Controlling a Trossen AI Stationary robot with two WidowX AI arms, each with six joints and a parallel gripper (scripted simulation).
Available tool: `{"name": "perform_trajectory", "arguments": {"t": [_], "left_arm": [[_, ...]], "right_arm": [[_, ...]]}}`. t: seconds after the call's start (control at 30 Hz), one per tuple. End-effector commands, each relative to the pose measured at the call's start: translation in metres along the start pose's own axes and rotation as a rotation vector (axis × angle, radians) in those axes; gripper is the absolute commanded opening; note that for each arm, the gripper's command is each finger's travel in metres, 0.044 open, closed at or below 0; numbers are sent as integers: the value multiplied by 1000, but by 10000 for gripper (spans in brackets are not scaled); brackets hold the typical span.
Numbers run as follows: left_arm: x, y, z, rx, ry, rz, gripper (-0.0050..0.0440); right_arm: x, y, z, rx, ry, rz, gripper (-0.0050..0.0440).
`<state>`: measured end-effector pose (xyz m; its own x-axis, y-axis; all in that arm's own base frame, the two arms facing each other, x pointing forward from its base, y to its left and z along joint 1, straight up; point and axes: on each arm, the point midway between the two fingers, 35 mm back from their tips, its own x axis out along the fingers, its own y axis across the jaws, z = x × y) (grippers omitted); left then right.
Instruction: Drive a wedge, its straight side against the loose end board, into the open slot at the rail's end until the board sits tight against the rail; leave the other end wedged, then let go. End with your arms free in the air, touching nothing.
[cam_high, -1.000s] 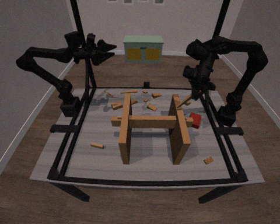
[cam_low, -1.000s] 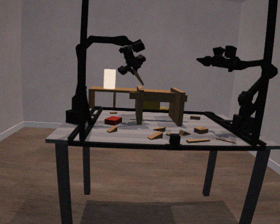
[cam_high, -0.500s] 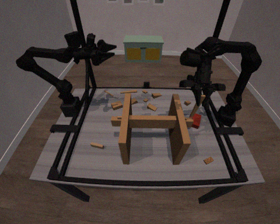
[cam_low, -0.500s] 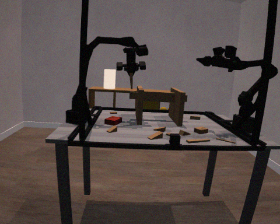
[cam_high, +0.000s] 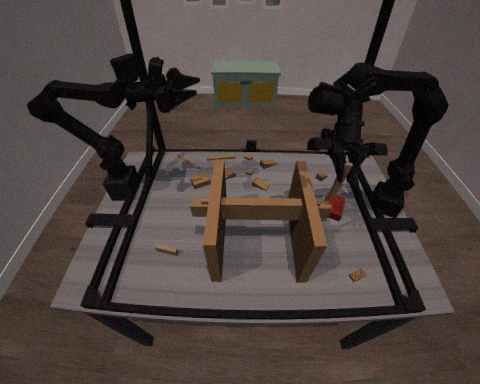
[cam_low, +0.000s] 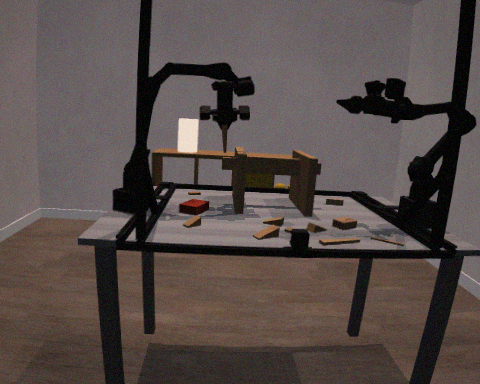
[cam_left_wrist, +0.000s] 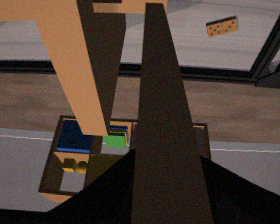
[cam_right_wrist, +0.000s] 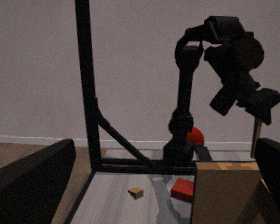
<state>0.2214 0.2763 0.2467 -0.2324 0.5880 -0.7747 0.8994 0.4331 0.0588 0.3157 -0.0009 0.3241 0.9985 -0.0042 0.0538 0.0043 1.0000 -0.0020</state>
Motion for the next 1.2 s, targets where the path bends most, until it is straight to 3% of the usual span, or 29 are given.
{"name": "perform_trajectory", "arguments": {"t": [0.0, 1.17], "left_arm": [[0, 1, 0, 5, 2, -1, 0], [9, 39, 5, -4, -1, 3, 0]], "right_arm": [[0, 1, -1, 2, 4, 4, 440], [0, 1, -1, 2, 4, 4, 440]]}}
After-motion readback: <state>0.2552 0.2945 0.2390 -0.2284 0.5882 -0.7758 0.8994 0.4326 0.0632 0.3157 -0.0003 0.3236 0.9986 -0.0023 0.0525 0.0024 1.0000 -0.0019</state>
